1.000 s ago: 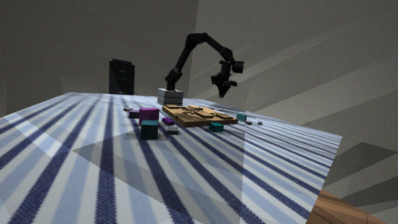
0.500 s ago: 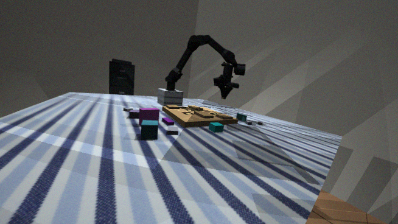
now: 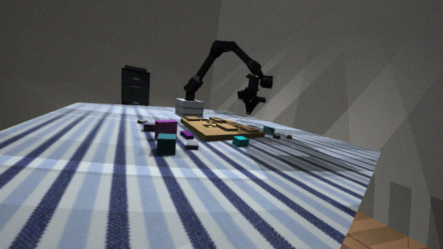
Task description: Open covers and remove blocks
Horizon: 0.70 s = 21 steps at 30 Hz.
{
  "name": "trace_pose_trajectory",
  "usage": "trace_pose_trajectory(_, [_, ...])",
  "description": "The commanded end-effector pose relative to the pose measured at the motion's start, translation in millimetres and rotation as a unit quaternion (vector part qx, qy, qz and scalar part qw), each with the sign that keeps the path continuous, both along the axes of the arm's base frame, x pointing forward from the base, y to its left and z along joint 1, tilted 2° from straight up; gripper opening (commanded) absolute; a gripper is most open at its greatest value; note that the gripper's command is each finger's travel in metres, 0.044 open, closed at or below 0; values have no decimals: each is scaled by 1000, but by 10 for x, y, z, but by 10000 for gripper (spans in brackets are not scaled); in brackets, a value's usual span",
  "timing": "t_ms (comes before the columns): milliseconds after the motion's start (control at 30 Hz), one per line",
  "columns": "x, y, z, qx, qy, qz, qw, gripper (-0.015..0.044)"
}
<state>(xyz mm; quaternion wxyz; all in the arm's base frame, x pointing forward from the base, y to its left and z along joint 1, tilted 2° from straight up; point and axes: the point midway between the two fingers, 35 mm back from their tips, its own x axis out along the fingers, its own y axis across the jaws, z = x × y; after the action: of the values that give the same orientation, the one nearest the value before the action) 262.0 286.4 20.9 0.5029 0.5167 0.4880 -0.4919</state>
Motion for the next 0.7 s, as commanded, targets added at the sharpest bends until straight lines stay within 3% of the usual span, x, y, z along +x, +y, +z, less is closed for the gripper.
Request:
trace_pose_trajectory(0, [11,-1,-74,-1,-2,-2,1000,80])
trace_pose_trajectory(667, [24,-1,-401,-1,-2,-2,1000,80])
